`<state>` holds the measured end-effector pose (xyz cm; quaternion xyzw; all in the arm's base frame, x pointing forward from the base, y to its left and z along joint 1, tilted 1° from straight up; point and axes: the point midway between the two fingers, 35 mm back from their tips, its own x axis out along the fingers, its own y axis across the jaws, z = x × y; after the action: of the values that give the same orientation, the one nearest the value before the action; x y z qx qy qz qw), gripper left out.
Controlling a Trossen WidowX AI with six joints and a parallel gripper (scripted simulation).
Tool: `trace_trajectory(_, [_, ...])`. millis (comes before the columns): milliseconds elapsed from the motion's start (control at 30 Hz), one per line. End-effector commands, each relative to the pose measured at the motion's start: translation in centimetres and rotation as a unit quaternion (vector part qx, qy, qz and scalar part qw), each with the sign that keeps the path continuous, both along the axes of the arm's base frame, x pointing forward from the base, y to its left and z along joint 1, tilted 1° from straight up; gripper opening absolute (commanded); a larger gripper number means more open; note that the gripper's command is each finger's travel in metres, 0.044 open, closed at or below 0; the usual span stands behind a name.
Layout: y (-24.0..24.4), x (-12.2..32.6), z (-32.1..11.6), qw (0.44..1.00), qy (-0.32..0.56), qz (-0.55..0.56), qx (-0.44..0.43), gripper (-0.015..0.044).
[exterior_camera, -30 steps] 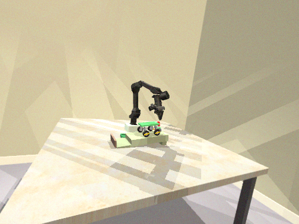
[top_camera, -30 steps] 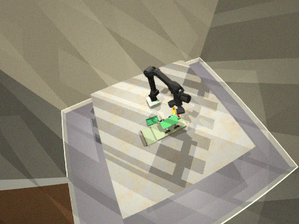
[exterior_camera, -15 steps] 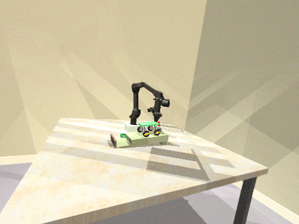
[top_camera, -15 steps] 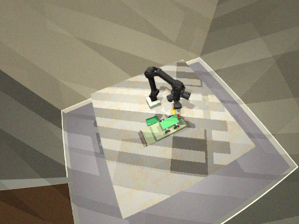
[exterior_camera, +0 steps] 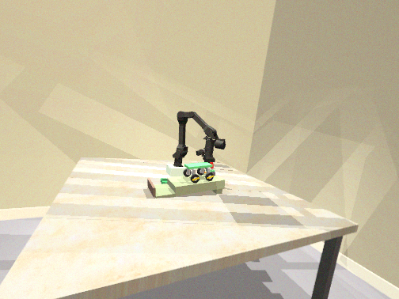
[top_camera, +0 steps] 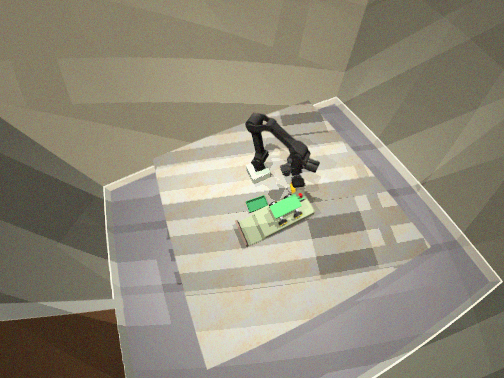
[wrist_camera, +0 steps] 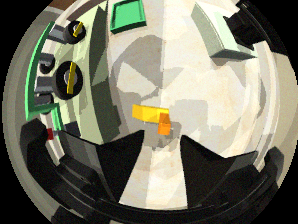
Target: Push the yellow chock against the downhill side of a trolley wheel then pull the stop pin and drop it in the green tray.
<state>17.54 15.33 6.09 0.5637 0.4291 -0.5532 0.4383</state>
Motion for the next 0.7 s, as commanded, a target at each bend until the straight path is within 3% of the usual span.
trace_trajectory(0, [0.1,-0.1,-0.5,1.0,0.002,-0.002,0.002,0.019])
trace_trajectory(667, [0.1,-0.1,-3.4,1.0,0.003,-0.002,0.002,0.019])
